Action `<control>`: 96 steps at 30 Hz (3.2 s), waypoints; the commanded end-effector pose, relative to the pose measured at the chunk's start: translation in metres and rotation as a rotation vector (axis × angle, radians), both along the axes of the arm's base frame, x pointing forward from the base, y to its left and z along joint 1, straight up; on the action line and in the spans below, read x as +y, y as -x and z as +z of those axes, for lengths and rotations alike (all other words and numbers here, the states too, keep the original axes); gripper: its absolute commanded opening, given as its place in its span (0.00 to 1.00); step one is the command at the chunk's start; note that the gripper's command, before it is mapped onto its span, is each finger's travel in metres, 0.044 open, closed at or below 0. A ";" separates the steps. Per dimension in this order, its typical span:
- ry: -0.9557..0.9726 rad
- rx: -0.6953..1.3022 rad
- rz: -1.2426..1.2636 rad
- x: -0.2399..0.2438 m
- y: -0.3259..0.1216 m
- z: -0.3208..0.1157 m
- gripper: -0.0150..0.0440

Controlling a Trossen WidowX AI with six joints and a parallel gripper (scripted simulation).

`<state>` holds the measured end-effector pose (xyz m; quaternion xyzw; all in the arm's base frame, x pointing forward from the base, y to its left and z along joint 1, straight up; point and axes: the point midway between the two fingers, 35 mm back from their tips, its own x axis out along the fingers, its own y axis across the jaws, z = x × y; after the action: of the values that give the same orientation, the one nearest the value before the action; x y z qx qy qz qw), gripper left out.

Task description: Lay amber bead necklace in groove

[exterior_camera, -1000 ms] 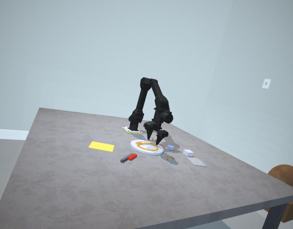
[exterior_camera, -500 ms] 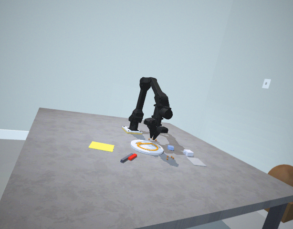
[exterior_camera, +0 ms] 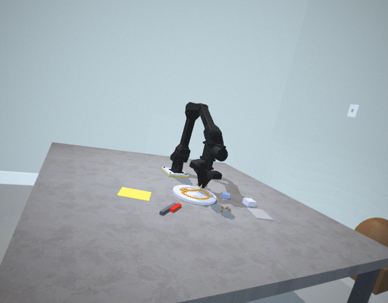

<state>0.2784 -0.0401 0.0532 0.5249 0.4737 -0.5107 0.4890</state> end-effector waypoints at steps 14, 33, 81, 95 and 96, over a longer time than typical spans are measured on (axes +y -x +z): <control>-0.001 0.004 -0.001 0.000 0.001 -0.014 0.28; -0.001 0.004 -0.001 0.000 0.001 -0.014 0.25; -0.002 0.008 -0.001 0.008 0.010 -0.014 0.30; 0.000 0.007 -0.003 0.007 0.011 -0.010 0.92; 0.001 0.007 -0.004 0.007 0.011 -0.009 0.97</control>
<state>0.2674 -0.0324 0.0399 0.5227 0.4768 -0.5135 0.4855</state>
